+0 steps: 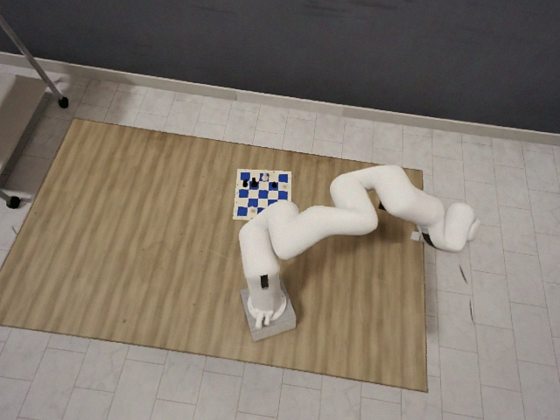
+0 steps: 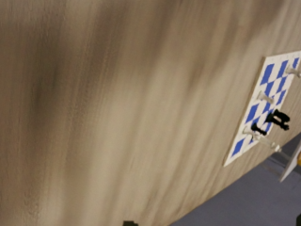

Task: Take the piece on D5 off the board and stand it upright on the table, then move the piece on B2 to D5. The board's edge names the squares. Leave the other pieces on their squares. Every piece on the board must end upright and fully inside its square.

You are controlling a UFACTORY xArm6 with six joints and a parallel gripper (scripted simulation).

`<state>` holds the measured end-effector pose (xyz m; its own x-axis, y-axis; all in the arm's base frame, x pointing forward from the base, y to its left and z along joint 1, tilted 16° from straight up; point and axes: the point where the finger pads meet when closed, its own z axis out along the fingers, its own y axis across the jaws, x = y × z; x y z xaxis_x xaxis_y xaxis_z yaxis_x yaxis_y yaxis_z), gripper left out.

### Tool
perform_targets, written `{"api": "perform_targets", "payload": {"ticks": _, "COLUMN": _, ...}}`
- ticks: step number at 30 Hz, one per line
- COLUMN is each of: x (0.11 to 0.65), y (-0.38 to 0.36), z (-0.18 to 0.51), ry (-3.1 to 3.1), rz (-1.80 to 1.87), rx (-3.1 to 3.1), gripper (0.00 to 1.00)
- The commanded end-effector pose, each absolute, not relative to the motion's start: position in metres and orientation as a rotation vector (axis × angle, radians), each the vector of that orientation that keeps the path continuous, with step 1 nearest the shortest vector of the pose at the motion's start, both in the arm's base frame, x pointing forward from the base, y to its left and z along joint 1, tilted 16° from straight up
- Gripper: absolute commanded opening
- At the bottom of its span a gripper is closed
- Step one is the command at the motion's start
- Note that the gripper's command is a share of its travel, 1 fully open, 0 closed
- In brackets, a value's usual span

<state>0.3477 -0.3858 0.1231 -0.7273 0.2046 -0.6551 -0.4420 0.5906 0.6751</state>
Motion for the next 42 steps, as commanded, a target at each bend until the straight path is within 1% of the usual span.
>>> {"api": "perform_targets", "payload": {"ticks": 1, "x": 0.354, "y": -0.380, "z": 0.123, "ry": 2.151, "rz": 1.222, "rx": -0.100, "gripper": 1.00}}
{"api": "perform_targets", "payload": {"ticks": 11, "x": 0.377, "y": -0.350, "z": 0.114, "ry": 2.341, "rz": 1.456, "rx": 0.283, "gripper": 1.00}}
{"api": "perform_targets", "payload": {"ticks": 13, "x": 0.377, "y": -0.350, "z": 0.114, "ry": 2.341, "rz": 1.456, "rx": 0.283, "gripper": 1.00}}
{"api": "perform_targets", "payload": {"ticks": 16, "x": 0.386, "y": -0.338, "z": 0.110, "ry": 2.409, "rz": 1.528, "rx": 0.454, "gripper": 1.00}}
{"api": "perform_targets", "payload": {"ticks": 19, "x": 0.386, "y": -0.338, "z": 0.110, "ry": 2.409, "rz": 1.528, "rx": 0.454, "gripper": 1.00}}
{"api": "perform_targets", "payload": {"ticks": 21, "x": 0.394, "y": -0.326, "z": 0.107, "ry": 2.469, "rz": 1.585, "rx": 0.631, "gripper": 1.00}}
{"api": "perform_targets", "payload": {"ticks": 23, "x": 0.394, "y": -0.326, "z": 0.107, "ry": 2.469, "rz": 1.585, "rx": 0.631, "gripper": 1.00}}
{"api": "perform_targets", "payload": {"ticks": 32, "x": 0.410, "y": -0.298, "z": 0.100, "ry": 2.580, "rz": 1.659, "rx": 1.080, "gripper": 1.00}}
{"api": "perform_targets", "payload": {"ticks": 36, "x": 0.413, "y": -0.293, "z": 0.098, "ry": 2.594, "rz": 1.662, "rx": 1.167, "gripper": 1.00}}
{"api": "perform_targets", "payload": {"ticks": 42, "x": 0.422, "y": -0.275, "z": 0.094, "ry": 2.627, "rz": 1.648, "rx": 1.489, "gripper": 1.00}}
